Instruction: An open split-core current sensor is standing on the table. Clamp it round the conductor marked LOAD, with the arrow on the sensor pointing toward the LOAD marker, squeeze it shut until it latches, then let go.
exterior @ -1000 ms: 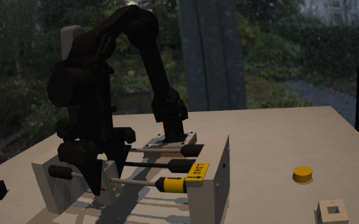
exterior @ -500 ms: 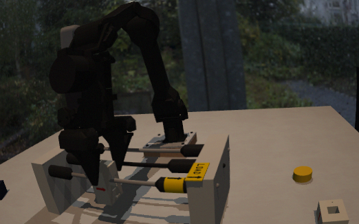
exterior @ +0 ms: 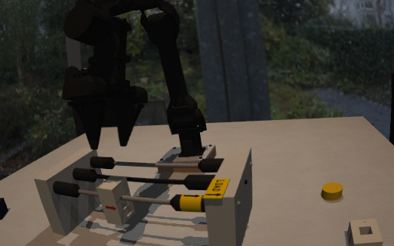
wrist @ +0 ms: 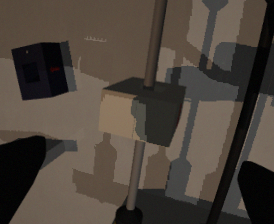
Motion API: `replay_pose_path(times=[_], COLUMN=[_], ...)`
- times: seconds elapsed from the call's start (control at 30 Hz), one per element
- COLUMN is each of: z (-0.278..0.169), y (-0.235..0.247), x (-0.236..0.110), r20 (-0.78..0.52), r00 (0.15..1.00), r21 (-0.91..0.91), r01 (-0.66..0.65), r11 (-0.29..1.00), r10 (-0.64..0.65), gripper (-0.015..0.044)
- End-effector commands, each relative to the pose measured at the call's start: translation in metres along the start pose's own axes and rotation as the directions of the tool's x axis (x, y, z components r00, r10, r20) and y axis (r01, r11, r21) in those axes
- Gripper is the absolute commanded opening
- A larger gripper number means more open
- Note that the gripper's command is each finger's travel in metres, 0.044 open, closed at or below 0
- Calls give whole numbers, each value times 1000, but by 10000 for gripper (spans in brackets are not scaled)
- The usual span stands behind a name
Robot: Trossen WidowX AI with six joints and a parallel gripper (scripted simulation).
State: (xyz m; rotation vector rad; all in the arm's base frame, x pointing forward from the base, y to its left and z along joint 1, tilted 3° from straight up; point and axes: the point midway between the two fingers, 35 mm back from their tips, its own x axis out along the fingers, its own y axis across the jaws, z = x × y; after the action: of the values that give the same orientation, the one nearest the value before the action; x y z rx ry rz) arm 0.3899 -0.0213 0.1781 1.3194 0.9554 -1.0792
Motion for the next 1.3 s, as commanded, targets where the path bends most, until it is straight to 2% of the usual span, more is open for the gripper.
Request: replay_pose_path(times=[0.0,1.1,1.27], z=[1,-2,-40], y=[-1,-1,-22], x=[-1,0,7], r20=[4,8,239], r00=[1000,1000,970], r21=[5,-6,-169], r01=[3,5,77], r11=[1000,1000,983], r10=[-3,-5,-35], gripper=[440,440,440])
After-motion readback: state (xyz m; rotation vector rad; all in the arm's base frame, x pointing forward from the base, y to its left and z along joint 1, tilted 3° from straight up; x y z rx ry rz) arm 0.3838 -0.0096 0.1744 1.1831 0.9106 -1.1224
